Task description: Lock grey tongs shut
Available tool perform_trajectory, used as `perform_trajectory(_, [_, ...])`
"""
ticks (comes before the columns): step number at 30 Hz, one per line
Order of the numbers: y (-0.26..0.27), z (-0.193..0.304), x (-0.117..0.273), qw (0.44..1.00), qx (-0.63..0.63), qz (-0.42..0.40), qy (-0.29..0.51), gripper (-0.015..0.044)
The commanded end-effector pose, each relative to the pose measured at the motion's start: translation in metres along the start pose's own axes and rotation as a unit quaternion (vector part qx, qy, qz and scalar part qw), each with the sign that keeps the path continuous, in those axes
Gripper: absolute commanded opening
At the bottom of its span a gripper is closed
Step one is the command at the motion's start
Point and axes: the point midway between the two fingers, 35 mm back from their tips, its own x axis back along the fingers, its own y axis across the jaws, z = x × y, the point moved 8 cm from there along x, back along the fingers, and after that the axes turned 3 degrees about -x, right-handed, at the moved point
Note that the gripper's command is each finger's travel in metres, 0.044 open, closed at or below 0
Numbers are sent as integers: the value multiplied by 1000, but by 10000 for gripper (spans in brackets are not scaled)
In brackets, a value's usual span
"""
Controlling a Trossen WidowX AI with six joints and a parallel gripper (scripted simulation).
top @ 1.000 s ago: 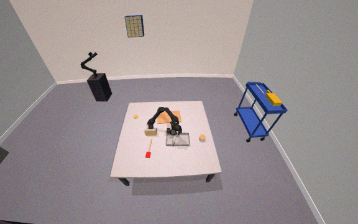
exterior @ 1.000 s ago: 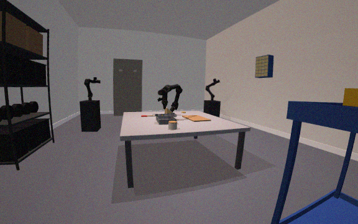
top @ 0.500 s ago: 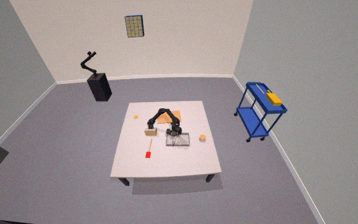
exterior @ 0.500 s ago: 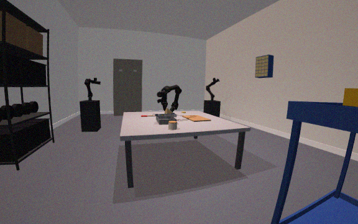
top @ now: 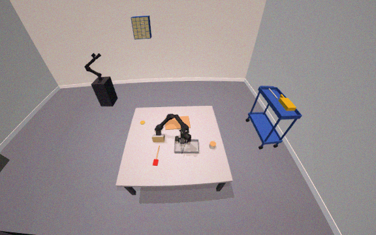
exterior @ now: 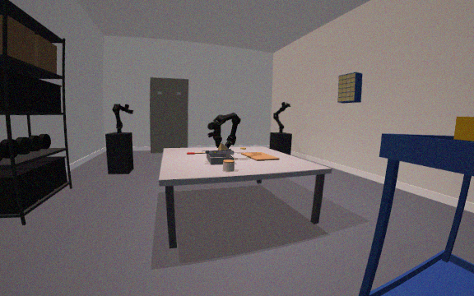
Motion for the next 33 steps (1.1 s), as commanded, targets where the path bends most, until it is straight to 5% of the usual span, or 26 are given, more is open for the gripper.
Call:
perform_trajectory(1, [0,0,-9,1000,-2,1,2,440])
perform_trajectory(33, [1,0,-62,1000,-2,1,2,440])
